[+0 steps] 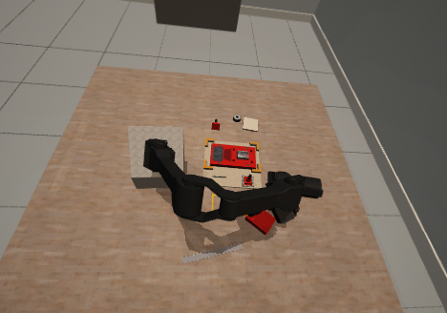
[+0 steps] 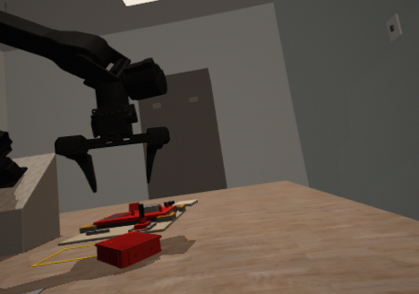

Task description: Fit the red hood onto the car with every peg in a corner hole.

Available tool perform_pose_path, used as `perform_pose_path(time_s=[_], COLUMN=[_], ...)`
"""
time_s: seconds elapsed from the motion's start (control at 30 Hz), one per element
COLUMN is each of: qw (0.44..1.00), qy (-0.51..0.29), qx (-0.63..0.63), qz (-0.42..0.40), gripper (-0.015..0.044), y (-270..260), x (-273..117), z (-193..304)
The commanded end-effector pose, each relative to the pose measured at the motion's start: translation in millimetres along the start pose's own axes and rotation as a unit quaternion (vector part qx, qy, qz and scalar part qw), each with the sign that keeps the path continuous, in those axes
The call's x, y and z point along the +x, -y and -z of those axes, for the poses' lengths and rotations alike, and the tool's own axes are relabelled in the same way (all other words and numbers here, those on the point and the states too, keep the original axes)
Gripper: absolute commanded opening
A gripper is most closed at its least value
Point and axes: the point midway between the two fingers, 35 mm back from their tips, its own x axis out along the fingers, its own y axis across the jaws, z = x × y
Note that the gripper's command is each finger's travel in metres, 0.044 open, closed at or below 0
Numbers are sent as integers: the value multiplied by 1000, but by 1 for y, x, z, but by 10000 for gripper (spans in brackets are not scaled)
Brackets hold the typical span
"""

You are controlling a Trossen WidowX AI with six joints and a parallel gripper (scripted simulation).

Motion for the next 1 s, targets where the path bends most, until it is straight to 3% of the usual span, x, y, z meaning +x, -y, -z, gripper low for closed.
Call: perform_pose_path(time_s=[0.0,0.97], qw=[966,966], qy=[-5,-5], qx=[-259,-259], qz=[6,6], gripper=[440,440], y=[-1,-1], x=[31,42], z=[-18,-18])
